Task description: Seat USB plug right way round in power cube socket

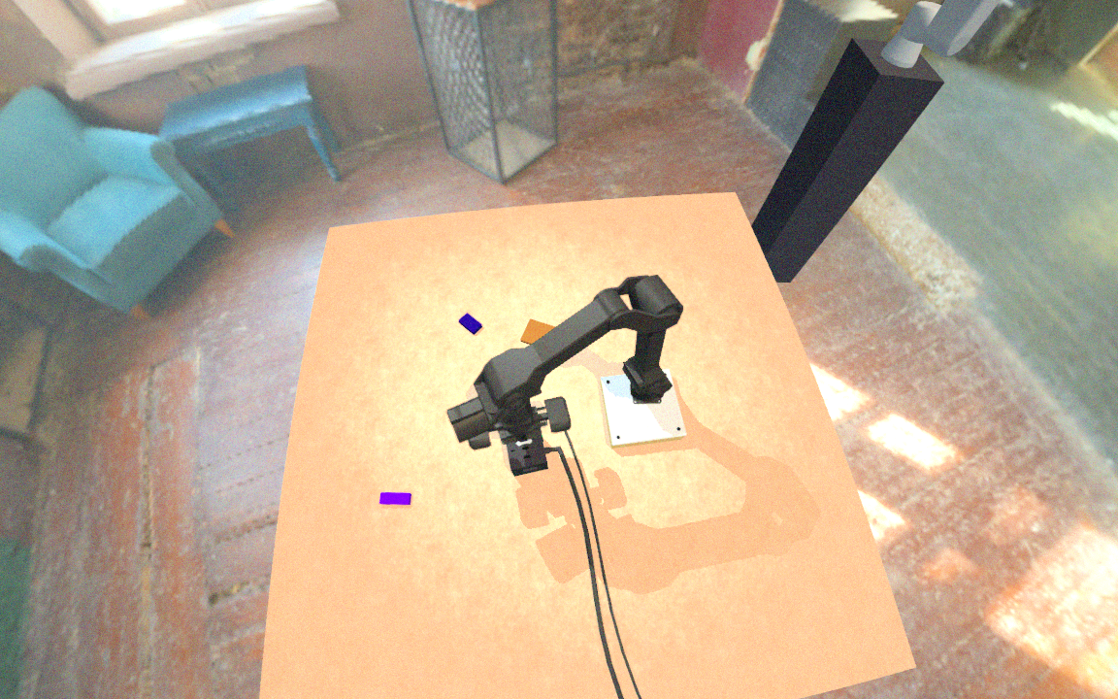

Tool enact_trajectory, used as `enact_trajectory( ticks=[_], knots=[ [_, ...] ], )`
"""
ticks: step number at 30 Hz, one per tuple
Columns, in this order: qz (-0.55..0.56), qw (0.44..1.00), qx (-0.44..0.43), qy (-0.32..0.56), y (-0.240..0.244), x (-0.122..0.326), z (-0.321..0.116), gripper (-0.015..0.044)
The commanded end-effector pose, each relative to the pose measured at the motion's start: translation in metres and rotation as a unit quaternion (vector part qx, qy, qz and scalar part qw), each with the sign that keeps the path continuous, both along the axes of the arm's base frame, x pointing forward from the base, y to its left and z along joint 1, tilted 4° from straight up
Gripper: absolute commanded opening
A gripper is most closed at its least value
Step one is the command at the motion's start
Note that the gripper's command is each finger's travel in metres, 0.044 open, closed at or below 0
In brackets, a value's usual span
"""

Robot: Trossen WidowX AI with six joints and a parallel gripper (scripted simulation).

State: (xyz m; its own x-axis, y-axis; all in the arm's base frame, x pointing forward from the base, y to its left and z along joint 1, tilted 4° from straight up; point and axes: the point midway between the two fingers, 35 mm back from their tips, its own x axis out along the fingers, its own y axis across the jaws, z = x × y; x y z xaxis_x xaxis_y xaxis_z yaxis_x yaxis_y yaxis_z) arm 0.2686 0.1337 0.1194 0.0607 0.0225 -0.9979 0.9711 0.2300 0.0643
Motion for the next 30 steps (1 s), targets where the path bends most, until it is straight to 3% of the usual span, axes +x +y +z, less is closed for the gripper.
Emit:
enact_trajectory(
  ticks=[1,6,10,30],
  knots=[
    [0.002,1.000,0.000,0.001,0.0003,0.0002,-0.0018,0.0000],
    [0.002,1.000,0.000,0.001,0.0003,0.0002,-0.0018,0.0000],
    [0.000,1.000,0.000,0.000,0.0000,0.0000,0.0000,0.0095],
    [0.000,1.000,0.000,0.000,0.0001,-0.0001,0.0018,0.0095]
  ],
)
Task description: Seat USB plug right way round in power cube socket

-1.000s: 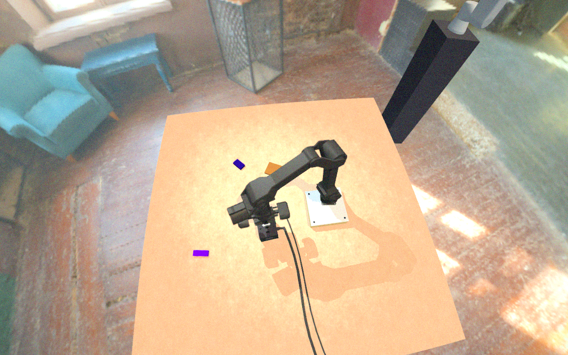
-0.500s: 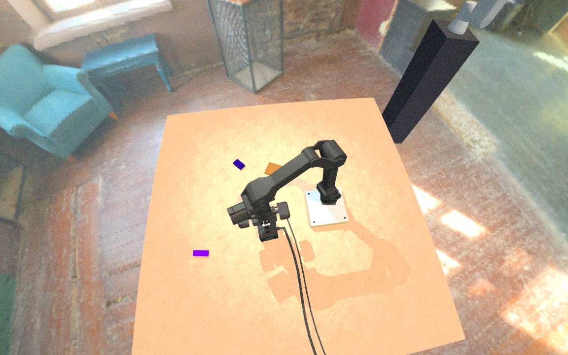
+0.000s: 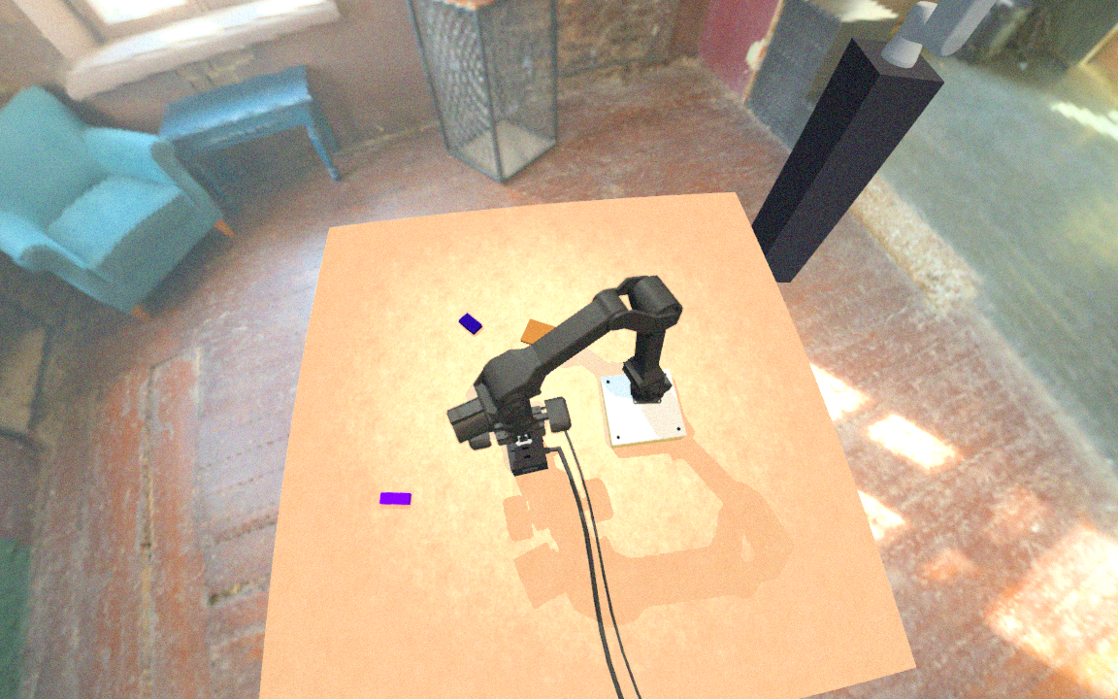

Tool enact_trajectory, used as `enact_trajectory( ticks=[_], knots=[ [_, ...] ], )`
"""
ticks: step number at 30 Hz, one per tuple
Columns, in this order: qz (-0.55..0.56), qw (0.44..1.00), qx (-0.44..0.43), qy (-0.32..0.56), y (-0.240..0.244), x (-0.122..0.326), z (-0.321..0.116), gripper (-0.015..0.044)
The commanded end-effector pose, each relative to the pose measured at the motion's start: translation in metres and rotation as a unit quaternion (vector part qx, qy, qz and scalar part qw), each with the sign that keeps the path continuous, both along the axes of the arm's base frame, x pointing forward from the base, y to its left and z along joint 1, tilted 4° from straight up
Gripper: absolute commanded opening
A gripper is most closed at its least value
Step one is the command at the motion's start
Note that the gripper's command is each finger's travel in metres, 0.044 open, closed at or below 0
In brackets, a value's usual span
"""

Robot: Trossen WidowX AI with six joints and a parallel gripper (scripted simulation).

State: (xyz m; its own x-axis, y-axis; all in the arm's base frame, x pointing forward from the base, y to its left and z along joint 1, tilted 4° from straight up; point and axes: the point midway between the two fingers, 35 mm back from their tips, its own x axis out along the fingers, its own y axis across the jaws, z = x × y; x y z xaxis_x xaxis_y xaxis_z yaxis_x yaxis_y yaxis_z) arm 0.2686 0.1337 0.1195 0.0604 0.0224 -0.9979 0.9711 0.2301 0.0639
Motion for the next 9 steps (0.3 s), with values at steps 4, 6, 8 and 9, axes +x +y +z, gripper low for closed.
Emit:
enact_trajectory(
  ticks=[4,6,8,9],
  knots=[
    [0.000,1.000,0.000,0.000,0.0003,-0.0004,0.0057,0.0095],
    [0.000,1.000,0.000,0.000,0.0004,-0.0006,0.0077,0.0095],
    [0.000,1.000,0.000,0.000,0.0004,-0.0007,0.0097,0.0095],
    [0.000,1.000,0.000,0.000,0.0005,-0.0008,0.0107,0.0095]
  ],
)
